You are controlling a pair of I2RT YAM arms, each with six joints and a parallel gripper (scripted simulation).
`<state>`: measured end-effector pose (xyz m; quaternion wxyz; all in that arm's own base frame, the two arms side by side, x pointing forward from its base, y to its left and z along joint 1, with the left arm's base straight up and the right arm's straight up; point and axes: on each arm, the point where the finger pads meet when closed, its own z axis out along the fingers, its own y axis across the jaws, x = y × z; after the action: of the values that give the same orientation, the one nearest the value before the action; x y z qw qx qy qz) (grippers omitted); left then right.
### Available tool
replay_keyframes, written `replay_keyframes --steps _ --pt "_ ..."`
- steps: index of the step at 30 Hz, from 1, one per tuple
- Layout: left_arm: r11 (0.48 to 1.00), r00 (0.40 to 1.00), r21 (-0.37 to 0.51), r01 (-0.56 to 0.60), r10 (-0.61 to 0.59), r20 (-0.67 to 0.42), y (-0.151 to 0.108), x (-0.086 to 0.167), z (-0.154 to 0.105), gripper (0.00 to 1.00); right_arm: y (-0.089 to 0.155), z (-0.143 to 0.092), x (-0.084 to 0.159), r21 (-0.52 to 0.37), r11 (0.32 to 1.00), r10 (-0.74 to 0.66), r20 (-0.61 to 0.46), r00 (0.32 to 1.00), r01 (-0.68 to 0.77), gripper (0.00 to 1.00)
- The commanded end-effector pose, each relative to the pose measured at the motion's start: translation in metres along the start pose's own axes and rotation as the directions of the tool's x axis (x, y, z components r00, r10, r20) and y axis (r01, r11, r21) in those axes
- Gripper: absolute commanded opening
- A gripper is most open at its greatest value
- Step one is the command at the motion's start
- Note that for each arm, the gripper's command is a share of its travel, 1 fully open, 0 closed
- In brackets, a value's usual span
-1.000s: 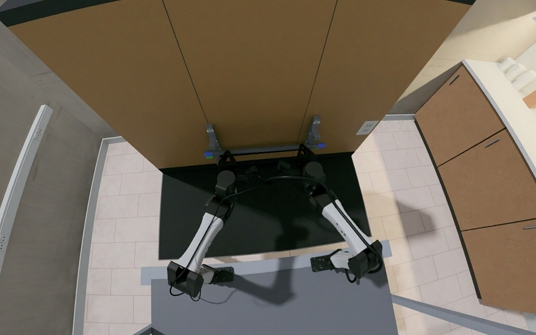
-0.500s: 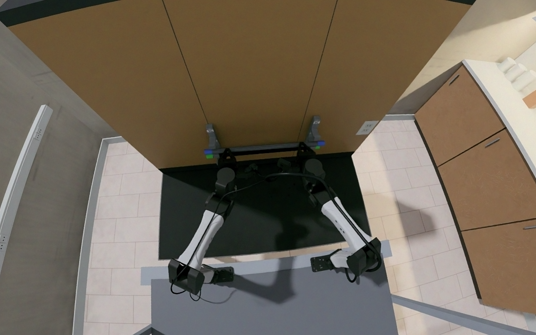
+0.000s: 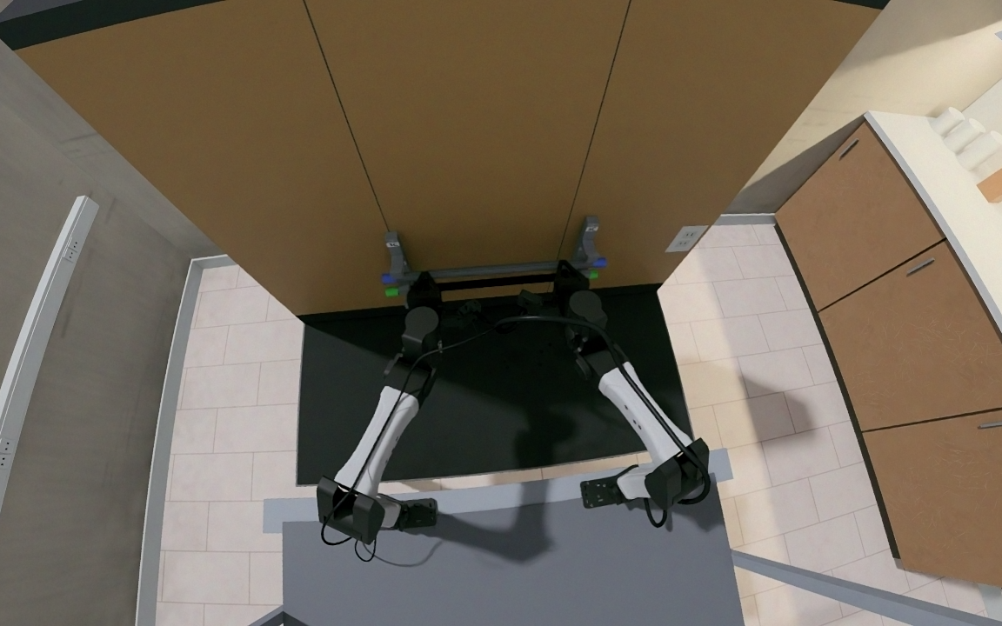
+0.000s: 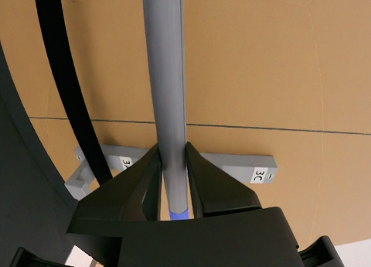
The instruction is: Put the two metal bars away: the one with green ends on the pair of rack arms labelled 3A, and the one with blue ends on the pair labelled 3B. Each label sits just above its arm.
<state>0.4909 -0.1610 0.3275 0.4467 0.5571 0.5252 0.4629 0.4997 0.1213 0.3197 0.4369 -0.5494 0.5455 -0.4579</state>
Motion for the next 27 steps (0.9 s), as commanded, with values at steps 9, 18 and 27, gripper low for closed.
replay_keyframes --steps 9,18,27 --pt "0.983 0.999 -0.179 0.042 -0.042 0.003 0.0652 0.0014 0.0068 0.00 -0.0727 0.0023 0.0030 0.196 0.980 0.023 0.005 1.000 -0.024 0.00" --pt "0.983 0.999 -0.179 0.042 -0.042 0.003 0.0653 0.0015 0.0067 0.00 -0.0727 0.0023 0.0030 0.196 0.980 0.023 0.005 1.000 -0.024 0.00" --pt "0.983 0.999 -0.179 0.042 -0.042 0.003 0.0654 0.0015 0.0067 0.00 -0.0727 0.0023 0.0030 0.196 0.980 0.023 0.005 1.000 -0.024 0.00"
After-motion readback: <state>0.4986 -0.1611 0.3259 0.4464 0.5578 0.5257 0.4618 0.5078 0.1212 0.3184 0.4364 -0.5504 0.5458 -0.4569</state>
